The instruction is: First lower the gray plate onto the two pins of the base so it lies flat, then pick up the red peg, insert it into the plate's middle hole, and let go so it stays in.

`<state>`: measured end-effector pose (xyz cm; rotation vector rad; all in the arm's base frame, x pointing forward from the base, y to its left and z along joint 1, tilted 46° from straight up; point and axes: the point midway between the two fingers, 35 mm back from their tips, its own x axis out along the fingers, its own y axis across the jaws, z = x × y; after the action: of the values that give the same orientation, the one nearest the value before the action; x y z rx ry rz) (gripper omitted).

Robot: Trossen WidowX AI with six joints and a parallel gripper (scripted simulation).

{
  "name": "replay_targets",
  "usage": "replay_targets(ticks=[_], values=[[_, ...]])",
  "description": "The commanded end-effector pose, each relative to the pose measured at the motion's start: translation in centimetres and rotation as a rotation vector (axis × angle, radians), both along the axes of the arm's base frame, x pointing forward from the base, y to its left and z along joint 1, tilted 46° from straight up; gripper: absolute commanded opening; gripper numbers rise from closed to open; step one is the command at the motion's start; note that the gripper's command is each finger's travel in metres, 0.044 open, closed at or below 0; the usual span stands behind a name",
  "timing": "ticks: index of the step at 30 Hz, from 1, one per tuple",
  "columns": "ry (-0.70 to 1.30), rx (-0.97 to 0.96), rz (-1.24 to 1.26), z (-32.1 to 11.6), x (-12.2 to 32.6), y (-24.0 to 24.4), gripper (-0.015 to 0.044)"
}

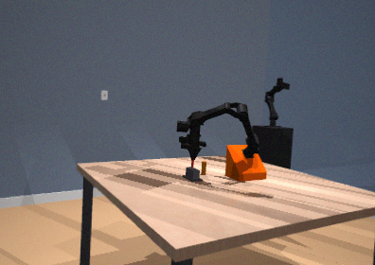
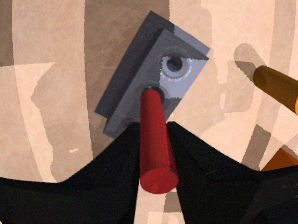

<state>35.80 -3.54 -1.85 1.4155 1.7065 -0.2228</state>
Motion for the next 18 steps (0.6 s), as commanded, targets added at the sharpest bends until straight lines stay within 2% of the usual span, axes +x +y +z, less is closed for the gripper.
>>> replay_targets(ticks=[1, 18], values=[[0.009, 0.005, 0.002, -0.56, -0.21, 0.76, 0.0], [0.004, -0.001, 0.004, -0.46, -0.1, 0.56, 0.0]])
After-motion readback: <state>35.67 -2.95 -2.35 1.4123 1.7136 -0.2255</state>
